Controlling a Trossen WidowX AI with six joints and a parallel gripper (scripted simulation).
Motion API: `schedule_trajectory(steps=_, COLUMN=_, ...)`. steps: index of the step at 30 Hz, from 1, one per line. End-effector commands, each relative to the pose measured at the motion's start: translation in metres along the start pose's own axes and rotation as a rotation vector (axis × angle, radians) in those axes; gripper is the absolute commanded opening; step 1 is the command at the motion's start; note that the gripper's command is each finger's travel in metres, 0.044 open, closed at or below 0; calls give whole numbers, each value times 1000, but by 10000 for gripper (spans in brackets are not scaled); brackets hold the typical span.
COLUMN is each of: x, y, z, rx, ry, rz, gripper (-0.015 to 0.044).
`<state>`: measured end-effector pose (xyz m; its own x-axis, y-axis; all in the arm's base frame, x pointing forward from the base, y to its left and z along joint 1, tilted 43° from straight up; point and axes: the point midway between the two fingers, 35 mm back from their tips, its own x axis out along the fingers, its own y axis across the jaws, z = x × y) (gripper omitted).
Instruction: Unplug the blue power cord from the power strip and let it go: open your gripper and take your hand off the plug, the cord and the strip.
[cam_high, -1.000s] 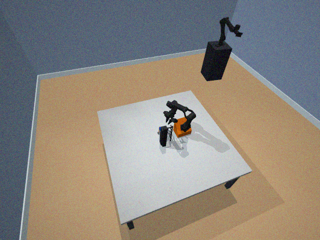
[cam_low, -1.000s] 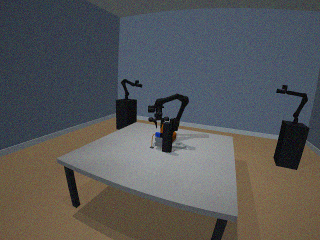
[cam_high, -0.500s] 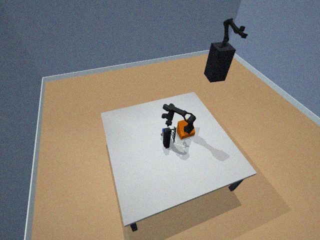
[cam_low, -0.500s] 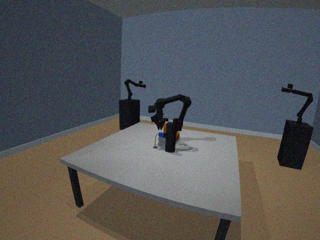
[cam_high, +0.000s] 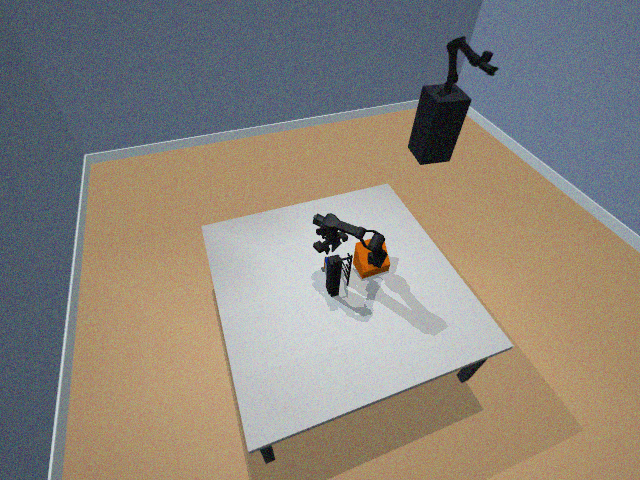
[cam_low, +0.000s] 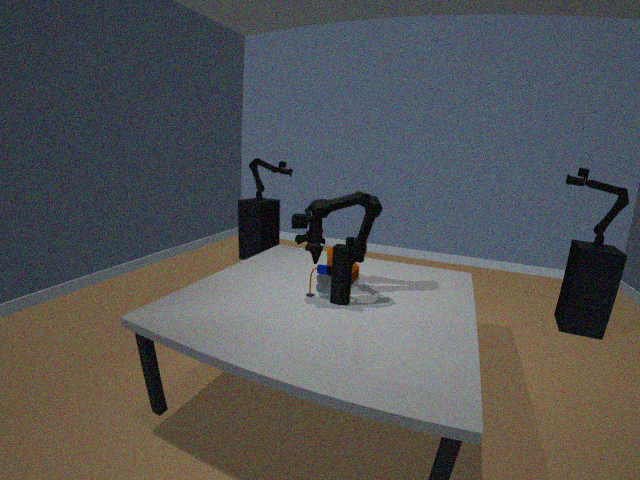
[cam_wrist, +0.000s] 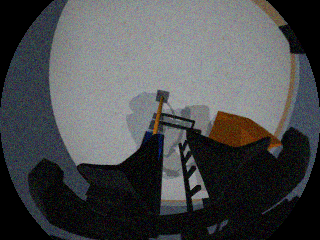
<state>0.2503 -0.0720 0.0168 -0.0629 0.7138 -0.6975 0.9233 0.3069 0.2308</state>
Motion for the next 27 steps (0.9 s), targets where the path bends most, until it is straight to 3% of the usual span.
schedule_trajectory(steps=1, x=0, y=20, z=9, rx=310, ry=-60, rz=-70, gripper=160)
schedule_trajectory(steps=27, x=2, y=27, z=-13, rx=311, ry=-59, rz=-70, gripper=160)
